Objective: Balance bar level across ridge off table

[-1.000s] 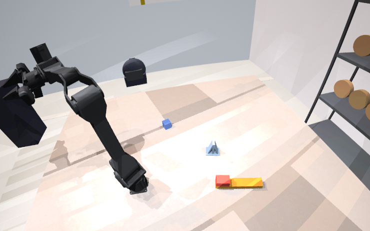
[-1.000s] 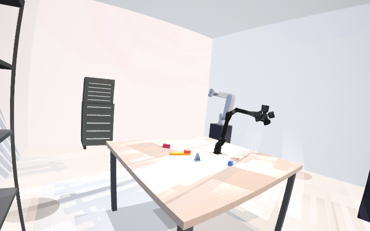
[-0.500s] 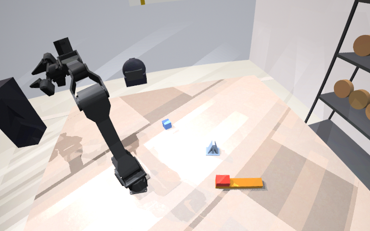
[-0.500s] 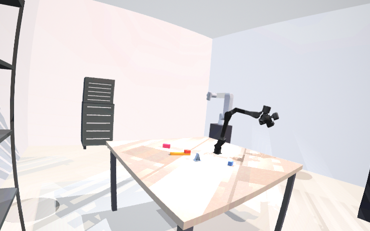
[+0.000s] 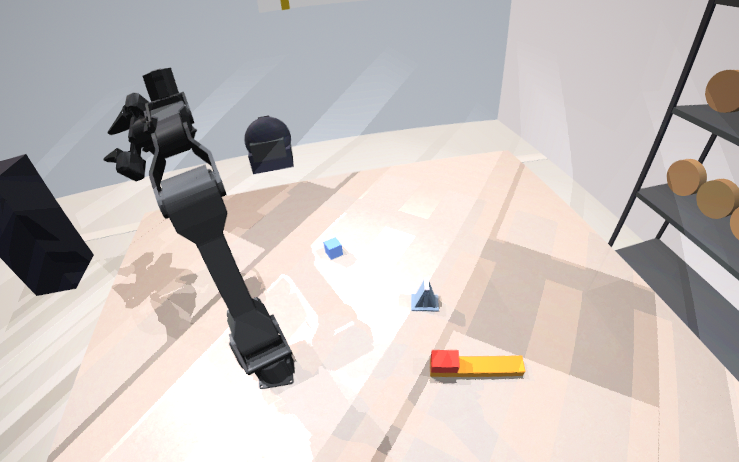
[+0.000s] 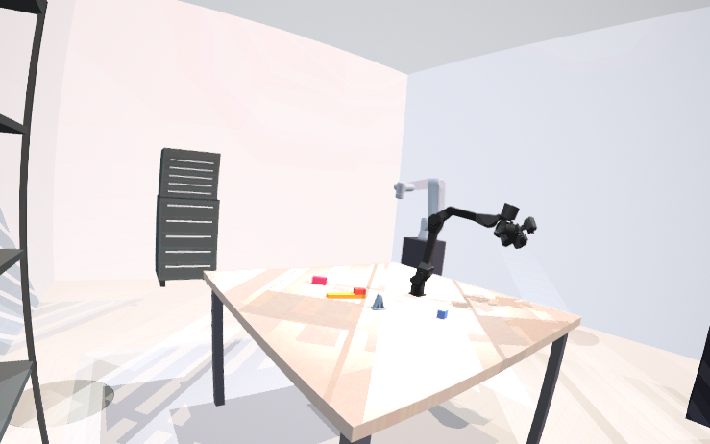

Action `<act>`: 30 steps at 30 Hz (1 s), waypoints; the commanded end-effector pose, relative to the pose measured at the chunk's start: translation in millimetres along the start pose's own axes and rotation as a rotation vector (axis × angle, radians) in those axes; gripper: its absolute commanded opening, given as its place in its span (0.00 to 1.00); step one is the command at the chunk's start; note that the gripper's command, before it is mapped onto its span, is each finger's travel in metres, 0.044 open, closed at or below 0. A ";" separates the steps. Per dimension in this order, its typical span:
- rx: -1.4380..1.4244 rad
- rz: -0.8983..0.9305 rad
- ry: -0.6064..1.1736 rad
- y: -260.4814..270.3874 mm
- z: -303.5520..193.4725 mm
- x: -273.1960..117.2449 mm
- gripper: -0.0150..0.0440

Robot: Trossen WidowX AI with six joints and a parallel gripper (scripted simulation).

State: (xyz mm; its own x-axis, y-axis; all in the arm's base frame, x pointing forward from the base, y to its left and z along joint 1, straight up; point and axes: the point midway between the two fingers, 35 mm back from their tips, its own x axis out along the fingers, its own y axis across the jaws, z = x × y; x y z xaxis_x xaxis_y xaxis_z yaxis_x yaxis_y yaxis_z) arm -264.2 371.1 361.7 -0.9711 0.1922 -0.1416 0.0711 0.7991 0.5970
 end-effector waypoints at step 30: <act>-0.140 0.287 -0.633 62.5 152.3 -197.9 0.79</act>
State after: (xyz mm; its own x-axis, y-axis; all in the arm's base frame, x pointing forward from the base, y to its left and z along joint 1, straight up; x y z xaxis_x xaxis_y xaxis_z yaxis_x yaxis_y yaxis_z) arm -53.9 466.1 313.2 -0.6413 0.6852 -0.3452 0.2354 0.6039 0.7615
